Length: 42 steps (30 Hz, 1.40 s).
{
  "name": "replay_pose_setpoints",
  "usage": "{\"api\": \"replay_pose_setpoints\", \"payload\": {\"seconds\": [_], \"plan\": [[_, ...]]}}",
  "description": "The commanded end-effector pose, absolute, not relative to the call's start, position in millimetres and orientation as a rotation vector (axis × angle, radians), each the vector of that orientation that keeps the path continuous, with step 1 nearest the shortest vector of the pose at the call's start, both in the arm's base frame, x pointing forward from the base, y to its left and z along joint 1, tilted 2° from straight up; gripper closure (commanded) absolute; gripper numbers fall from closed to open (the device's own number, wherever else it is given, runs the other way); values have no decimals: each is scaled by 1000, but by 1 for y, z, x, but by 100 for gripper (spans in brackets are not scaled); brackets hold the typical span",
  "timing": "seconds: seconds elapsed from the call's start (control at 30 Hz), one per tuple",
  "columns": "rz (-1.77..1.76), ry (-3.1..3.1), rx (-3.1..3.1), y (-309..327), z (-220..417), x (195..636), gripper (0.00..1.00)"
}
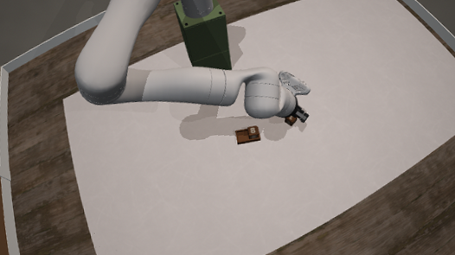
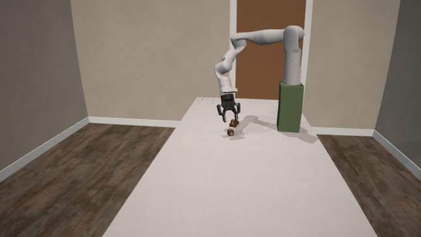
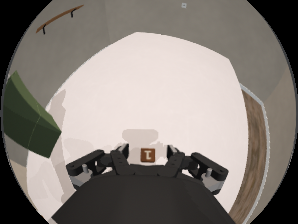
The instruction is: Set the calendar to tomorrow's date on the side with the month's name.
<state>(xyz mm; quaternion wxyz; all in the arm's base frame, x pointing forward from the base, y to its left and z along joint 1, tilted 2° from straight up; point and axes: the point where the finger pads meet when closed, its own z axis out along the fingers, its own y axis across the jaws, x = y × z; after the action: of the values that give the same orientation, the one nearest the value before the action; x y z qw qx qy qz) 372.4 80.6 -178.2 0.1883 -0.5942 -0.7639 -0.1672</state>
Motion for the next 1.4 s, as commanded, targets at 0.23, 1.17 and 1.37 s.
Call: {"api": "replay_pose_setpoints", "payload": {"seconds": [0.23,1.17,1.37], "plan": [[-459,-2158,-1676,81,-178,372,33],[-283,-2301,-1791,82,-178,370,33],[-268,-2324,-1813,83,-177,372,33]]}}
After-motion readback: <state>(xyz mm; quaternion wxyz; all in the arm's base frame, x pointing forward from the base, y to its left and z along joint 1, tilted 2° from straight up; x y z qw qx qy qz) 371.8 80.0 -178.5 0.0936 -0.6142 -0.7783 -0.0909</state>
